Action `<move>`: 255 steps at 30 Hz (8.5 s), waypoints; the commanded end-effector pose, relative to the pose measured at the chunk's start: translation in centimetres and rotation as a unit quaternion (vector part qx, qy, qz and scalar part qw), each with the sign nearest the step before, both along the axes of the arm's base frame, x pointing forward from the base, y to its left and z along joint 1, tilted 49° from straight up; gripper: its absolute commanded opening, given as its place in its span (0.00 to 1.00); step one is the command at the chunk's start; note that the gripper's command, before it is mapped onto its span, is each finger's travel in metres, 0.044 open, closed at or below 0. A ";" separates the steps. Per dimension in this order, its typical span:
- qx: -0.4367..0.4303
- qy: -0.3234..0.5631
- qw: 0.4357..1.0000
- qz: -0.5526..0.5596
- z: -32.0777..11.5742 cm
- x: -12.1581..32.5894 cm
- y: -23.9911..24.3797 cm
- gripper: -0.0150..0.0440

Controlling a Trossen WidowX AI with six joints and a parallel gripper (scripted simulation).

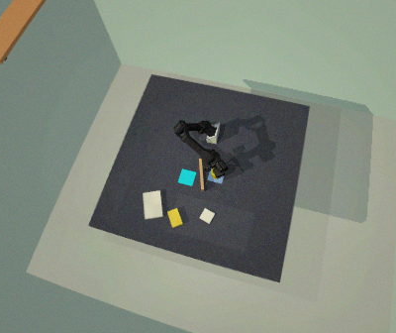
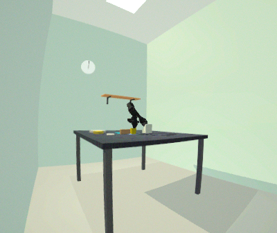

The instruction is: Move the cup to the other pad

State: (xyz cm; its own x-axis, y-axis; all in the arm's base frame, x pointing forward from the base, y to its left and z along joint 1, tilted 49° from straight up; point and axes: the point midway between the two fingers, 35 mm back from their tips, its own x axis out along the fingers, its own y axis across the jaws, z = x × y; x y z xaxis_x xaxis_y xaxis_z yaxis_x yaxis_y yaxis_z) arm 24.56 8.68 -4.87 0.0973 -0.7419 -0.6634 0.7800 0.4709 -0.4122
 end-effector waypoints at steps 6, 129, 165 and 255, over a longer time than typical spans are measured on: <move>-0.002 0.000 1.000 0.002 -0.9 0.1 -1.2 0.54; -0.004 0.000 1.000 0.002 12.2 4.1 -3.1 0.25; -0.005 0.000 1.000 0.002 18.1 7.1 -8.4 0.25; -0.004 -0.001 1.000 0.001 14.6 7.7 -12.4 0.50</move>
State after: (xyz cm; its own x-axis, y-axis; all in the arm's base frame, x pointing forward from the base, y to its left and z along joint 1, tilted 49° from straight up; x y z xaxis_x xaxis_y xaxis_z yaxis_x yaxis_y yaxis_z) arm 32.21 -4.25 9.41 0.0959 -0.7500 -0.6544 0.7798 0.4652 -0.4189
